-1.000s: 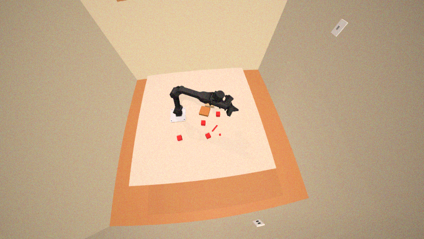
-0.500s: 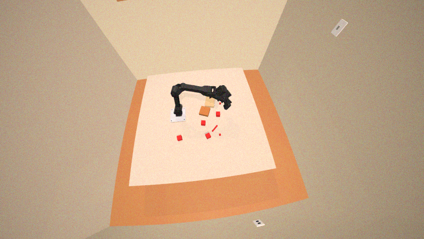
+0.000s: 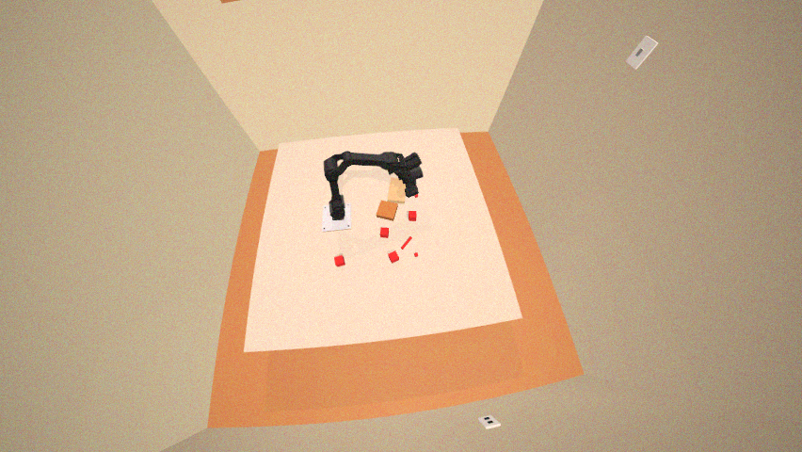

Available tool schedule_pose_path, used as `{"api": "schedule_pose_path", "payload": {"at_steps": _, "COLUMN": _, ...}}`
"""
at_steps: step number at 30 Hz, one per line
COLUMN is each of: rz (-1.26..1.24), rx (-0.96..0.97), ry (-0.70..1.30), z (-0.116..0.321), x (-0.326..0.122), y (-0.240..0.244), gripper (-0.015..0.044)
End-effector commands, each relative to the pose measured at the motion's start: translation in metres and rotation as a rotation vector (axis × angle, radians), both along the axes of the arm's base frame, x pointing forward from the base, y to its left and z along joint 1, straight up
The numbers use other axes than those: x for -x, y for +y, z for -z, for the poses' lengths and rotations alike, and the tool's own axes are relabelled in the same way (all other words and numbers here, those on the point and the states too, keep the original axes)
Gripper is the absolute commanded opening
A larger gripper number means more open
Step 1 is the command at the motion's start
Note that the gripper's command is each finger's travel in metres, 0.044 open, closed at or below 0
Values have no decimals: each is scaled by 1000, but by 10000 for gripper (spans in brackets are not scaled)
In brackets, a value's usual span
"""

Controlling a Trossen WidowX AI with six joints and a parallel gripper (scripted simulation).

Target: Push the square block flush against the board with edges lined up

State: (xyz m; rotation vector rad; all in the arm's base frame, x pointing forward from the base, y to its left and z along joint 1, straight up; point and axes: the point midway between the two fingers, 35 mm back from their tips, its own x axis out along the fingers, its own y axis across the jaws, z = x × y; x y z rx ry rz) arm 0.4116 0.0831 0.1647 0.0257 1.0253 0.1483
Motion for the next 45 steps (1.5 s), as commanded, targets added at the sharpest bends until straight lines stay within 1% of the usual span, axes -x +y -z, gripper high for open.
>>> {"api": "schedule_pose_path", "payload": {"at_steps": 1, "rz": 14, "rx": -1, "ry": 129, "z": 23, "x": 32, "y": 25, "gripper": 0}}
{"api": "schedule_pose_path", "payload": {"at_steps": 9, "rz": 124, "rx": -2, "ry": 361, "z": 54, "x": 95, "y": 61, "gripper": 0}}
{"api": "schedule_pose_path", "payload": {"at_steps": 14, "rz": 209, "rx": 40, "ry": 492, "z": 69, "x": 138, "y": 74, "gripper": 0}}
{"api": "schedule_pose_path", "payload": {"at_steps": 16, "rz": 231, "rx": 56, "ry": 521, "z": 72, "x": 149, "y": 76, "gripper": 0}}
{"api": "schedule_pose_path", "payload": {"at_steps": 23, "rz": 234, "rx": 58, "ry": 525, "z": 76, "x": 150, "y": 77, "gripper": 0}}
{"api": "schedule_pose_path", "payload": {"at_steps": 26, "rz": 234, "rx": 58, "ry": 525, "z": 116, "x": 149, "y": 77, "gripper": 0}}
{"api": "schedule_pose_path", "payload": {"at_steps": 28, "rz": 234, "rx": 58, "ry": 525, "z": 128, "x": 149, "y": 77, "gripper": 0}}
{"api": "schedule_pose_path", "payload": {"at_steps": 35, "rz": 234, "rx": 58, "ry": 525, "z": 128, "x": 148, "y": 77, "gripper": 0}}
{"api": "schedule_pose_path", "payload": {"at_steps": 45, "rz": 234, "rx": 58, "ry": 523, "z": 127, "x": 134, "y": 76, "gripper": 0}}
